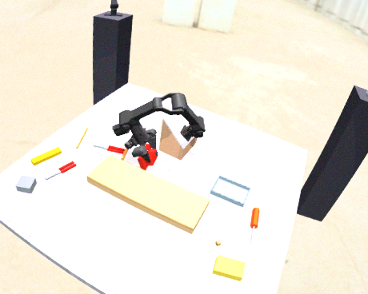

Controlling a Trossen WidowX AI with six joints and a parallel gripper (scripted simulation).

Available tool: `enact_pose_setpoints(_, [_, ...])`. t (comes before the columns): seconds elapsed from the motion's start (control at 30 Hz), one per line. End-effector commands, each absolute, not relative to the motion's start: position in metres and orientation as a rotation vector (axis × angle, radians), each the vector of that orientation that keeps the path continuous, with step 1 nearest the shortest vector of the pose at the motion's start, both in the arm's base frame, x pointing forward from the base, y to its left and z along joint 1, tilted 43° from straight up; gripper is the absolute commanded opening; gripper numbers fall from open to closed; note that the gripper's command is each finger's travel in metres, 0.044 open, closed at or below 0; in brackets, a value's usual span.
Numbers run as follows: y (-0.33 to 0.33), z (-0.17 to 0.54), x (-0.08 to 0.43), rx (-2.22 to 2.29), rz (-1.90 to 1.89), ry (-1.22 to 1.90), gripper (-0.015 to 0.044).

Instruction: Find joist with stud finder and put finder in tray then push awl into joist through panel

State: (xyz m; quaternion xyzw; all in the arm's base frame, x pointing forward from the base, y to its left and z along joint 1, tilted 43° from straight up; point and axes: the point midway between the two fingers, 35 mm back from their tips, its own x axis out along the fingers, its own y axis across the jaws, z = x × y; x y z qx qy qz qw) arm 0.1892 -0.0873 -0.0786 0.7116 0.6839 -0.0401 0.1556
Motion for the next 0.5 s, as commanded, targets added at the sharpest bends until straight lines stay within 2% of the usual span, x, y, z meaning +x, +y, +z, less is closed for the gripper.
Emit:
enact_pose_setpoints(0.0, [-0.0917, -0.0838, 0.1906, 2.016, -0.130, 1.951, 0.0379])
enact_pose_setpoints(0.47, [-0.0940, -0.0858, 0.1907, 2.016, -0.130, 1.951, 0.0379])
